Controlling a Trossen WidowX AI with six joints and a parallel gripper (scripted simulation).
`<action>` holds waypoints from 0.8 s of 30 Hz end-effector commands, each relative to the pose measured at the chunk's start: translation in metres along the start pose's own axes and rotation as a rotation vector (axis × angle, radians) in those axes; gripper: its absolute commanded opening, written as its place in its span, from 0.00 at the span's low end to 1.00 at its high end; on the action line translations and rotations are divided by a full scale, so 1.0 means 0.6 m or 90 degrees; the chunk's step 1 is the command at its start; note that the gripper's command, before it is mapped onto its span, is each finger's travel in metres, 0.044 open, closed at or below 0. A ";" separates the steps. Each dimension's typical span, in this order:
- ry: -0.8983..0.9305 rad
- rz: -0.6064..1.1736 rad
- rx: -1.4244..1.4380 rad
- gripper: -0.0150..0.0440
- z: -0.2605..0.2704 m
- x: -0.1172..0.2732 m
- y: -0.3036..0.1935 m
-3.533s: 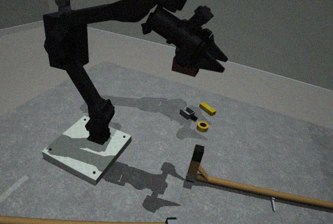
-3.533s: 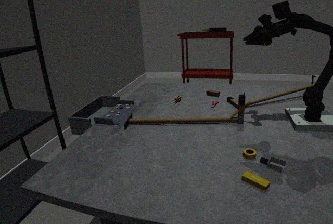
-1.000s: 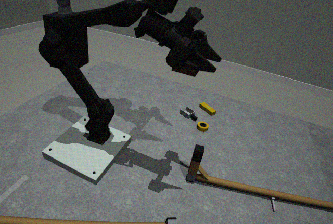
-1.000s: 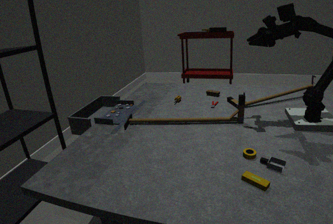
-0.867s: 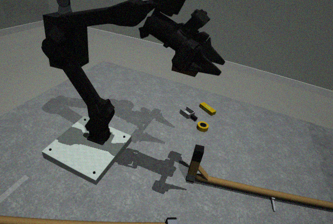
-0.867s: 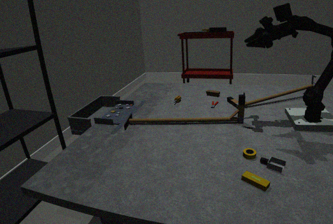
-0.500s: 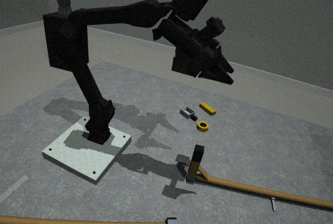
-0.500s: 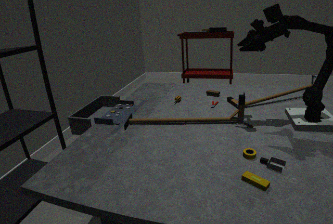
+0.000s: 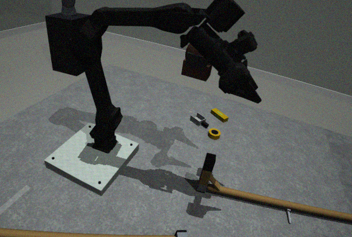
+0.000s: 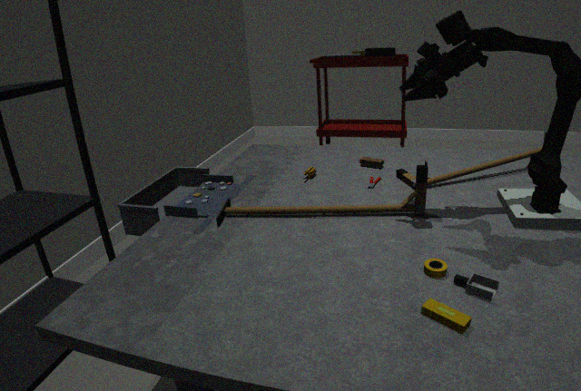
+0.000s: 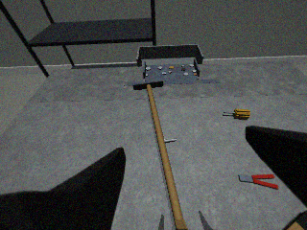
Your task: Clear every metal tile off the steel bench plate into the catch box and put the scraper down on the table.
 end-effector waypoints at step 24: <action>0.032 0.122 0.027 1.00 0.014 -0.133 0.014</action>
Point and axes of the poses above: the point midway between the two fingers, 35 mm back from their tips, its own x axis back along the fingers, its own z axis across the jaws, y = z × x, the point moved 8 cm from there along x, back along the fingers
